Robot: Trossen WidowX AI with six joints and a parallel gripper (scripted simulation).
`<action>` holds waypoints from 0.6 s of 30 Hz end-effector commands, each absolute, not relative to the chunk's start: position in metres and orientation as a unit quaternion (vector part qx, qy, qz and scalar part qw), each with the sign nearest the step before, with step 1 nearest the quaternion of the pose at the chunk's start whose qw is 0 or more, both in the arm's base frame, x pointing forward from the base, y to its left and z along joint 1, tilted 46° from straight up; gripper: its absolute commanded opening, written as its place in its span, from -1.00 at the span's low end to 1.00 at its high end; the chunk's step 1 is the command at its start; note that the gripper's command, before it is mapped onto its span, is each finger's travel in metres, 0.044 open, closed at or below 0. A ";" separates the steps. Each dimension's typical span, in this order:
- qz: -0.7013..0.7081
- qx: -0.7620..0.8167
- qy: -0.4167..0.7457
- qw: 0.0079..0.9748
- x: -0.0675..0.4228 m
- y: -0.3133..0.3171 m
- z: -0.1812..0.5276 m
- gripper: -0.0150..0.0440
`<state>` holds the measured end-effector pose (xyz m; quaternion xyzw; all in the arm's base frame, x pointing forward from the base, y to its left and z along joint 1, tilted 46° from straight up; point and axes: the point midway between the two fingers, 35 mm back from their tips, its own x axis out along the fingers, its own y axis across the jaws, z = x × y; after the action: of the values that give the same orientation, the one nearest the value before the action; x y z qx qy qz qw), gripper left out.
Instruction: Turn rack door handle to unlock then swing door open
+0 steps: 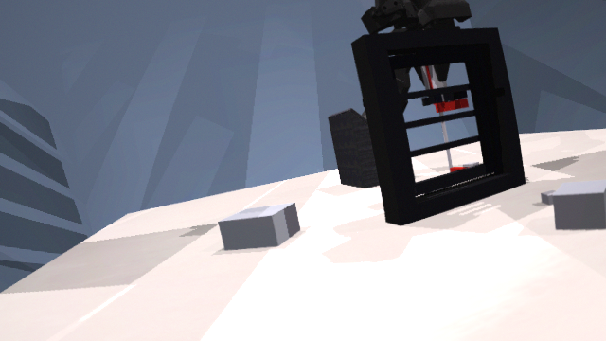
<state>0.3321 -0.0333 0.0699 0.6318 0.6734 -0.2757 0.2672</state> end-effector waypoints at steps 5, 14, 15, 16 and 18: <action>-0.276 0.633 0.673 0.265 0.332 -0.033 0.070 0.13; -0.276 0.633 0.673 0.265 0.332 -0.033 0.070 -0.07; -0.276 0.633 0.673 0.265 0.332 -0.033 0.070 -0.10; -0.276 0.633 0.673 0.265 0.332 -0.033 0.070 -0.12; -0.276 0.633 0.673 0.265 0.332 -0.033 0.070 -0.16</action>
<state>0.3325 -0.0333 0.0698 0.6325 0.6727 -0.2760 0.2671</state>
